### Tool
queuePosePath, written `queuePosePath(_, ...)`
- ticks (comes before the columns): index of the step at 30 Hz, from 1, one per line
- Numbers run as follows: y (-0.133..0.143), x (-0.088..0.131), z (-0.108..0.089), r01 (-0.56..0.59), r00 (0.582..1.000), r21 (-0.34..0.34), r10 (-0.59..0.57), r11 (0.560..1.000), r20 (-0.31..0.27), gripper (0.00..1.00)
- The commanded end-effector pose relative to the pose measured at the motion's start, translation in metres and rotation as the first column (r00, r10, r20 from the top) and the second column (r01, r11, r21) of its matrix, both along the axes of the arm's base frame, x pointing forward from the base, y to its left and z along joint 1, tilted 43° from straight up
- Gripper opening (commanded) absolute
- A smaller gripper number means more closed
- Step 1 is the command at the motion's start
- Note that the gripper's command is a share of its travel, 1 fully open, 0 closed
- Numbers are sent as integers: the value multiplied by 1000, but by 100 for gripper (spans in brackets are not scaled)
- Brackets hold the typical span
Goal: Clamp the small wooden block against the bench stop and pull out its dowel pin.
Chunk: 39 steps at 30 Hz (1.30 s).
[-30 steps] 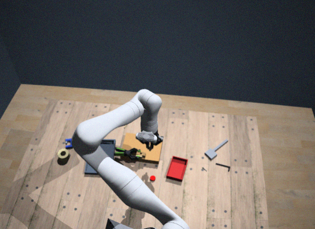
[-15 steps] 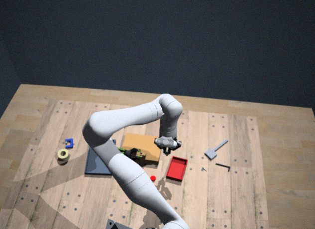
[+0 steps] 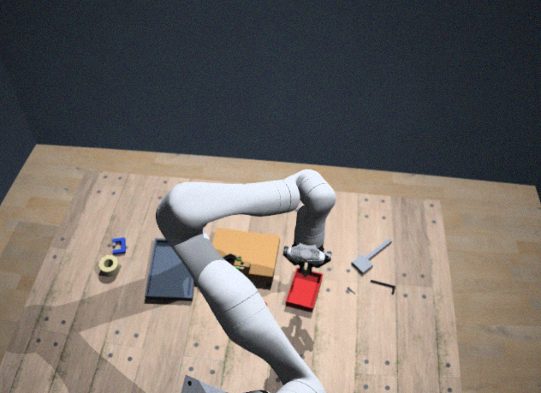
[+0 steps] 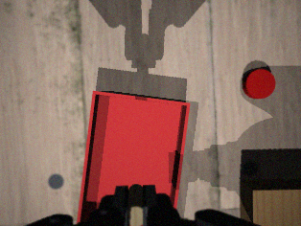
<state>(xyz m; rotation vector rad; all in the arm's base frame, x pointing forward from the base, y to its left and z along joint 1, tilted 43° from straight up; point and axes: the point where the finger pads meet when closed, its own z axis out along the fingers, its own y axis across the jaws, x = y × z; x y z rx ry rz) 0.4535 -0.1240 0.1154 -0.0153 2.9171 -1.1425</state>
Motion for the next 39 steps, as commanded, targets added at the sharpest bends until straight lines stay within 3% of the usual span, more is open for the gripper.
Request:
queuePosePath(1,-1,-1,2,-1,1000,1,1,1000,1,10)
queuePosePath(39,-7,-1,-3,-3,1000,3,3,1000,1,10)
